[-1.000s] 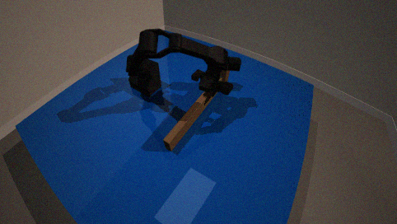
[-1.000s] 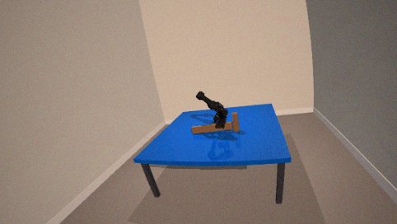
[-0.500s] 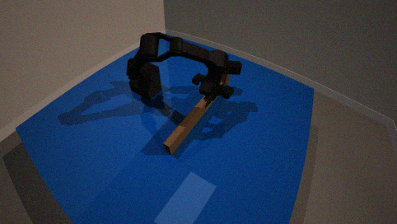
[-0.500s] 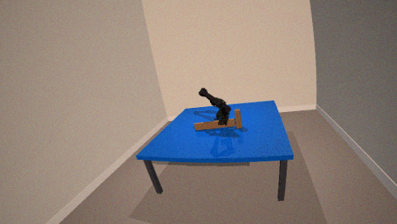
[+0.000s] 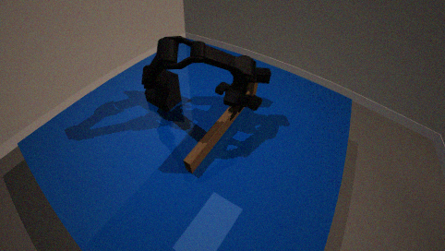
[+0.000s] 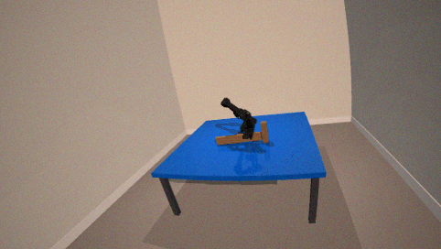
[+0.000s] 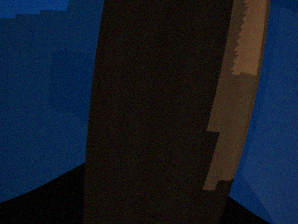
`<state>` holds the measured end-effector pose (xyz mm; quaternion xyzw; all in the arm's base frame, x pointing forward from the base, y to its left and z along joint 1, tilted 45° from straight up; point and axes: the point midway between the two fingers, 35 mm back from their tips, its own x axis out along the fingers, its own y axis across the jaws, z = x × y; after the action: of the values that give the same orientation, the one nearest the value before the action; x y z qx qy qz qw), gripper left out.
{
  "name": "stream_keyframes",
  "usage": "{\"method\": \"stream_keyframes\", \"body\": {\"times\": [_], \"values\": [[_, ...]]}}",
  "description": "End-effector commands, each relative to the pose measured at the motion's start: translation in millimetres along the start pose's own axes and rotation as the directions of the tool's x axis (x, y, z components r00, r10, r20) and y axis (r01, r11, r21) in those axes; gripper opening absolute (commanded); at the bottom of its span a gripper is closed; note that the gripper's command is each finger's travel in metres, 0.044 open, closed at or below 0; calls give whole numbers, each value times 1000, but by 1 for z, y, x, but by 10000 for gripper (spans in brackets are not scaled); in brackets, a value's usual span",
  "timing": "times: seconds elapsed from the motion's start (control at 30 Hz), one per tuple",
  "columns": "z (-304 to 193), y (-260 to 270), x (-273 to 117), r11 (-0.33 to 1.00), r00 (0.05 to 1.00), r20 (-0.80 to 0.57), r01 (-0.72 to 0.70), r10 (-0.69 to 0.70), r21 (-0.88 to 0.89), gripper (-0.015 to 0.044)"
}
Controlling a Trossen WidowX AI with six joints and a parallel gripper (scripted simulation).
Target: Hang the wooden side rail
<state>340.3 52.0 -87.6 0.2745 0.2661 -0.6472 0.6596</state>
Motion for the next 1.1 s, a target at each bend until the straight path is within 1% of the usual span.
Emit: {"method": "stream_keyframes", "body": {"times": [0.0,1.07], "values": [[-3,2,-3,1000,1000,-5,-11,11,5,0],[-6,3,-3,1000,1000,-5,-11,11,5,0]]}}
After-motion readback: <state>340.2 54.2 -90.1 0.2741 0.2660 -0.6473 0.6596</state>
